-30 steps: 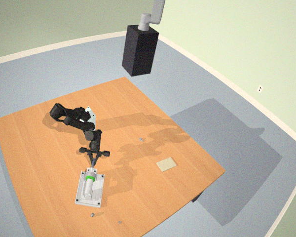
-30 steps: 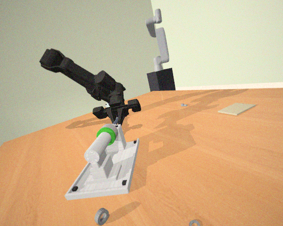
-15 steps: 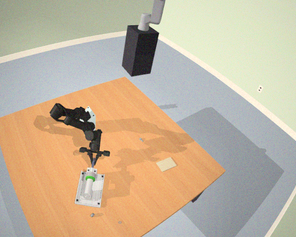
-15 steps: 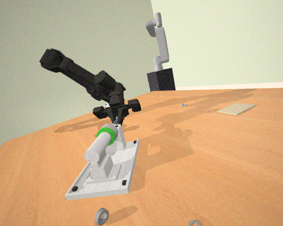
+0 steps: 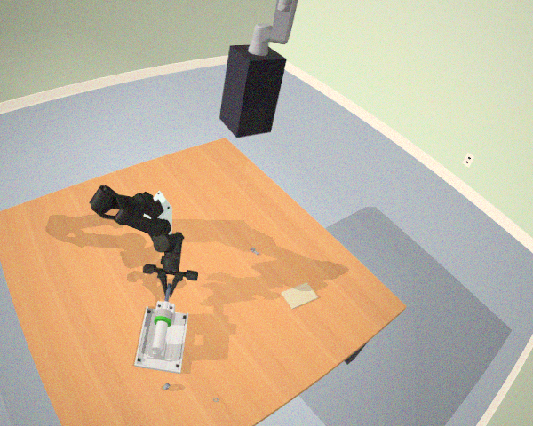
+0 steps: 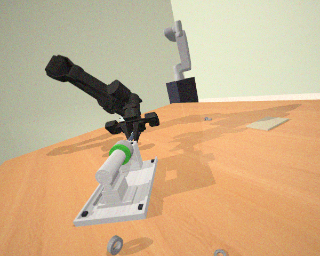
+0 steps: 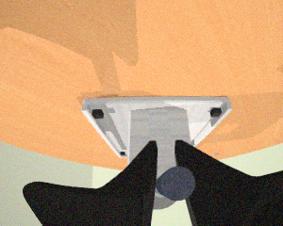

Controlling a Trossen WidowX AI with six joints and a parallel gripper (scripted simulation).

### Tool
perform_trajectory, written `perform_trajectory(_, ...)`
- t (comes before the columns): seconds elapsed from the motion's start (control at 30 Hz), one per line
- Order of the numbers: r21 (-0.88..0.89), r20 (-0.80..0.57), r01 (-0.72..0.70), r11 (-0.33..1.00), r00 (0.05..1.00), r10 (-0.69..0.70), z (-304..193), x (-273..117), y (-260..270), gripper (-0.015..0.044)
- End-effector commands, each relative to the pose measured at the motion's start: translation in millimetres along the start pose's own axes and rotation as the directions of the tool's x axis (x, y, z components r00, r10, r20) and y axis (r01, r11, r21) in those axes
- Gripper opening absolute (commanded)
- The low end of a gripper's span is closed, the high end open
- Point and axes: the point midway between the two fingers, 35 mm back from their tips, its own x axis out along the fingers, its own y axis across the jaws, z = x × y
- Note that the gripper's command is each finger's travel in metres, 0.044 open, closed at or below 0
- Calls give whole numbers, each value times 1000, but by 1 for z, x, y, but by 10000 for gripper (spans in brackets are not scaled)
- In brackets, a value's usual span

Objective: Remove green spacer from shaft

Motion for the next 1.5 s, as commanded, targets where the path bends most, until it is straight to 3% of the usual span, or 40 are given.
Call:
perform_trajectory(0.0, 3, 1, 0, 1000, 1000, 0, 1, -1, 0, 0)
perform_trajectory(1.47, 2, 1, 1, 1000, 1000, -1, 5, -4, 0, 0)
